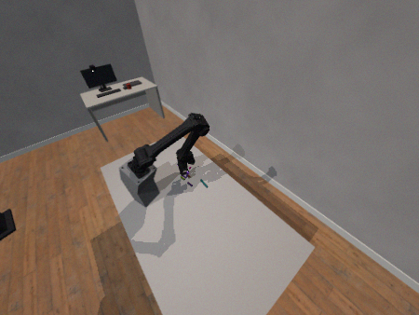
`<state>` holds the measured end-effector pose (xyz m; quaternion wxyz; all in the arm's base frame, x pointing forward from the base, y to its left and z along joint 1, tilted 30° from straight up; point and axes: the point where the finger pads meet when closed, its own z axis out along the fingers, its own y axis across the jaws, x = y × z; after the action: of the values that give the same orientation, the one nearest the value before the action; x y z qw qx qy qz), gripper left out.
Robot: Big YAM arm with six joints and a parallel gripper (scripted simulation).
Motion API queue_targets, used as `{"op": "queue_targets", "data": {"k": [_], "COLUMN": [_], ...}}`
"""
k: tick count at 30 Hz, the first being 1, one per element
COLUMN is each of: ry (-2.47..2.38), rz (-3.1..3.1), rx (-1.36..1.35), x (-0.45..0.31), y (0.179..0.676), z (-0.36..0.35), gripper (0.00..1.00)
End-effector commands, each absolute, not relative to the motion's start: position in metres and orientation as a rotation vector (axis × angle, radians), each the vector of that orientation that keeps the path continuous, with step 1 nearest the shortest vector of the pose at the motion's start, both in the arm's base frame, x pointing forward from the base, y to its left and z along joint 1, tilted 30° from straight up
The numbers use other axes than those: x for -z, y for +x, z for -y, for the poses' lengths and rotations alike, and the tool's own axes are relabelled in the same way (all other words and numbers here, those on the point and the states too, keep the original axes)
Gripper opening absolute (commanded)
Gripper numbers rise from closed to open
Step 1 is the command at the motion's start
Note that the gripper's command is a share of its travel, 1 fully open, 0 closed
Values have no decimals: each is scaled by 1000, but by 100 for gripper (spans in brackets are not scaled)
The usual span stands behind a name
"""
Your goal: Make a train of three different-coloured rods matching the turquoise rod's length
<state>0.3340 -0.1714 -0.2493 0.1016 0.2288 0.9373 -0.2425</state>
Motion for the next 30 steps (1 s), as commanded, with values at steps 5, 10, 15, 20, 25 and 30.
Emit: {"op": "queue_targets", "data": {"k": [5,10,15,20,25,30], "ry": [407,405,281,148,146,6], "rz": [-2874,-2884,-2909,-2941,-2947,-2974], "rx": [748,746,759,774,771,783], "x": [257,257,259,260,260,262], "y": [333,328,334,333,330,330], "z": [158,157,155,153,152,149], "gripper": [100,100,100,100,100,100]}}
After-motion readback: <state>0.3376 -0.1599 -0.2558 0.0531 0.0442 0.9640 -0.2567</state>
